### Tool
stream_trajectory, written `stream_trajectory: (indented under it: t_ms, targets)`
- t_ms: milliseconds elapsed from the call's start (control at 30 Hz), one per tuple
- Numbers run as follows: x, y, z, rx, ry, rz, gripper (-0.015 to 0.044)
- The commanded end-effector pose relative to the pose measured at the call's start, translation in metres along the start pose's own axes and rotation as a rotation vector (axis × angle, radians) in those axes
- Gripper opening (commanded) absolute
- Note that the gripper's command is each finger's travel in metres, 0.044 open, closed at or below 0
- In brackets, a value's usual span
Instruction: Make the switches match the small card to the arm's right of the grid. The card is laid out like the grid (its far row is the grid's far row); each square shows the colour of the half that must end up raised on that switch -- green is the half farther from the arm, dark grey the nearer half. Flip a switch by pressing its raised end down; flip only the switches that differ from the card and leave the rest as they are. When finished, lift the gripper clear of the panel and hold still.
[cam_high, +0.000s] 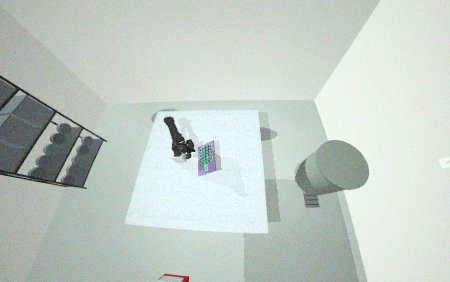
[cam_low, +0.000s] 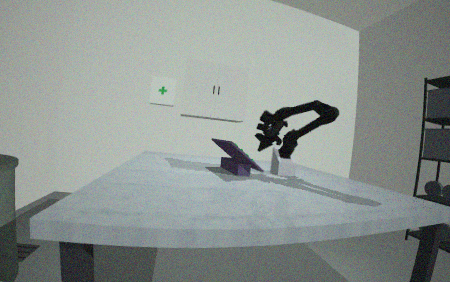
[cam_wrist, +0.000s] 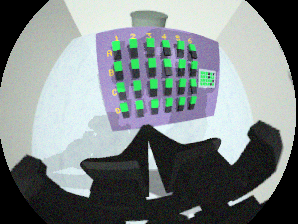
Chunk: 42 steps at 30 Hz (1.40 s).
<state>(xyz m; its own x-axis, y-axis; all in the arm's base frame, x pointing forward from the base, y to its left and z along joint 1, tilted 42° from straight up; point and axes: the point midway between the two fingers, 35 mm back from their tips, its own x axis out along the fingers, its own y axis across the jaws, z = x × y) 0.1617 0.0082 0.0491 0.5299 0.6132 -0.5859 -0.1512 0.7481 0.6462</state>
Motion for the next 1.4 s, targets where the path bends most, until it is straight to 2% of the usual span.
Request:
stream_trajectory:
  t_ms: [0,233,1000,1367]
  targets:
    - [0.003,0.005,-0.005,0.011,0.0,0.005,0.0]
    - [0.036,0.006,-0.006,0.01,-0.026,0.006,0.0]
    - [0.061,0.007,-0.005,0.011,-0.029,0.009,0.0]
    - [0.061,0.007,-0.005,0.011,-0.029,0.009,0.0]
